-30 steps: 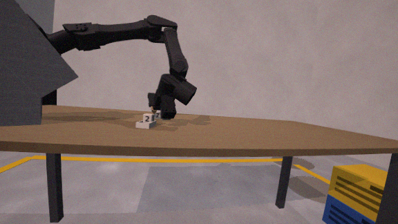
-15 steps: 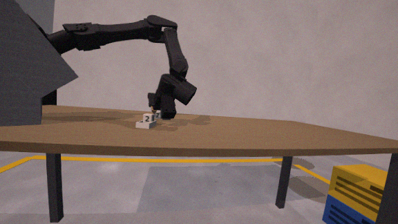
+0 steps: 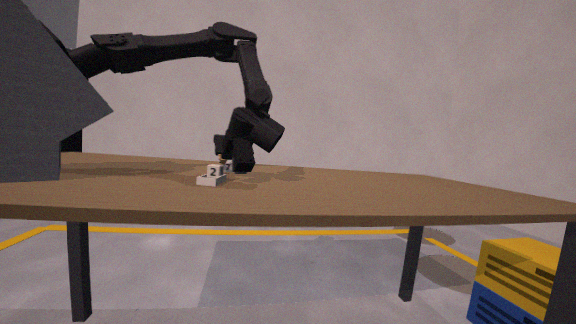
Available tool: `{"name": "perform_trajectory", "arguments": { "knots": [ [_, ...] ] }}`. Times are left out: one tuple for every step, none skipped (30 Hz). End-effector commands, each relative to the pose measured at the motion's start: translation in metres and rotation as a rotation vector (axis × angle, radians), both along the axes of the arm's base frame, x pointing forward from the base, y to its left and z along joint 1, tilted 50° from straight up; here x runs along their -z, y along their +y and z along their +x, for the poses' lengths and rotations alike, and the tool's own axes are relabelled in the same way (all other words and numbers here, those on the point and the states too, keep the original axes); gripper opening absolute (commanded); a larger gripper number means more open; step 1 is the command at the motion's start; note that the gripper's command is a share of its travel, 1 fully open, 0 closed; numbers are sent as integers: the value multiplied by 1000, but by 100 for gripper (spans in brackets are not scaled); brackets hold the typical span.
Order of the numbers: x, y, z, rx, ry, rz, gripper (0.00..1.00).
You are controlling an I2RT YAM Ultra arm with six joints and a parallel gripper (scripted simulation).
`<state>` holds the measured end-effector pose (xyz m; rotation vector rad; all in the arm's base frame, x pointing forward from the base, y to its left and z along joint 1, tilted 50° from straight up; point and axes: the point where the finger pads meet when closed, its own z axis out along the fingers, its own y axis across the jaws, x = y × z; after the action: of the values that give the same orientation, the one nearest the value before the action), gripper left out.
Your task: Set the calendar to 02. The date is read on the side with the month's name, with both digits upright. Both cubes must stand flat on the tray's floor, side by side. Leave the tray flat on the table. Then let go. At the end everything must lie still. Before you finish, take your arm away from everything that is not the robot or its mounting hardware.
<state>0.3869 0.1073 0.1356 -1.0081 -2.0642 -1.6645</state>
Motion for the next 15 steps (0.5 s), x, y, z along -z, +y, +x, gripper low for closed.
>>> {"name": "perform_trajectory", "arguments": {
  "knots": [
    [-1,-1,0,4,0,4,26],
    [-1,-1,0,4,0,4,26],
    [-1,-1,0,4,0,4,26],
    [-1,0,1,4,0,4,26],
    [-1,0,1,4,0,4,26],
    [-1,0,1,4,0,4,26],
    [0,0,1,4,0,4,26],
    [0,0,1,4,0,4,26],
    [0,0,1,4,0,4,26],
    [1,0,2,4,0,4,26],
    [1,1,2,4,0,4,26],
    [1,1,2,4,0,4,26],
    [1,1,3,4,0,4,26],
    [2,1,3,4,0,4,26],
    [2,1,3,4,0,4,26]
  ]
}}
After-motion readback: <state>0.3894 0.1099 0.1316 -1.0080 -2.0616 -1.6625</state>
